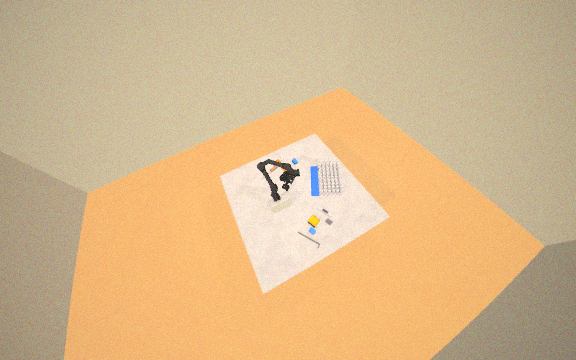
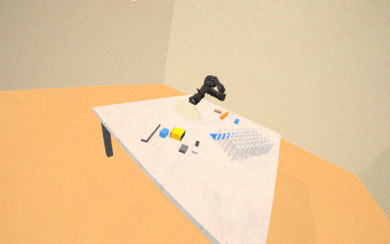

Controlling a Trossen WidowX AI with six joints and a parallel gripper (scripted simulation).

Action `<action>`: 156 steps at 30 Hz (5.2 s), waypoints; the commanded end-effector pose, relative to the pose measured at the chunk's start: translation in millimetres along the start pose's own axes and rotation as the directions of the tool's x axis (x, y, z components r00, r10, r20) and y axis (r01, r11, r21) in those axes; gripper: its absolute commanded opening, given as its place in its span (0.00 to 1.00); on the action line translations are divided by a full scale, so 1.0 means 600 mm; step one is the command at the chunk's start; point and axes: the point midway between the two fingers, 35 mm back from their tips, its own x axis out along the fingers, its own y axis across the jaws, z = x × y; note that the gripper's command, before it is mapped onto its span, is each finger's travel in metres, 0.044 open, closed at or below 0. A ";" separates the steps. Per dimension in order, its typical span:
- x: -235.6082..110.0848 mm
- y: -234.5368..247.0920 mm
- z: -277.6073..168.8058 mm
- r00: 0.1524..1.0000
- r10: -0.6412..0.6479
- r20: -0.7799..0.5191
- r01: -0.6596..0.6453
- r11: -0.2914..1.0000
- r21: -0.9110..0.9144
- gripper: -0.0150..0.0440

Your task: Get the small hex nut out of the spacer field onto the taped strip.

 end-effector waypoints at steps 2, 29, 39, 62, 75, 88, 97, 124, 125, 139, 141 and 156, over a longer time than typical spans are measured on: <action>-0.001 -0.005 -0.015 0.999 -0.021 -0.035 0.020 0.999 -0.037 1.00; -0.328 0.024 -0.356 -0.207 0.056 -0.977 -0.954 -0.232 0.189 1.00; -0.334 0.025 -0.355 -0.231 0.060 -0.971 -0.941 -0.268 0.207 1.00; -0.334 0.025 -0.355 -0.231 0.060 -0.971 -0.941 -0.268 0.207 1.00; -0.342 0.025 -0.354 -0.238 0.053 -0.970 -0.930 -0.299 0.212 1.00; -0.611 -0.017 -0.250 -0.439 -0.239 -0.866 -0.055 -0.955 0.291 1.00; -0.728 -0.088 -0.102 -0.473 -0.468 -0.747 0.664 -0.746 0.047 1.00; -0.750 -0.240 0.225 -0.327 -0.839 -0.434 0.679 0.111 -0.726 1.00; -0.750 -0.240 0.225 -0.327 -0.839 -0.434 0.679 0.111 -0.726 1.00; -0.750 -0.240 0.225 -0.327 -0.839 -0.434 0.679 0.111 -0.726 0.73; -0.750 -0.240 0.225 -0.327 -0.839 -0.434 0.679 0.111 -0.726 0.73; -0.759 -0.258 0.214 -0.327 -0.839 -0.434 0.679 0.111 -0.726 0.73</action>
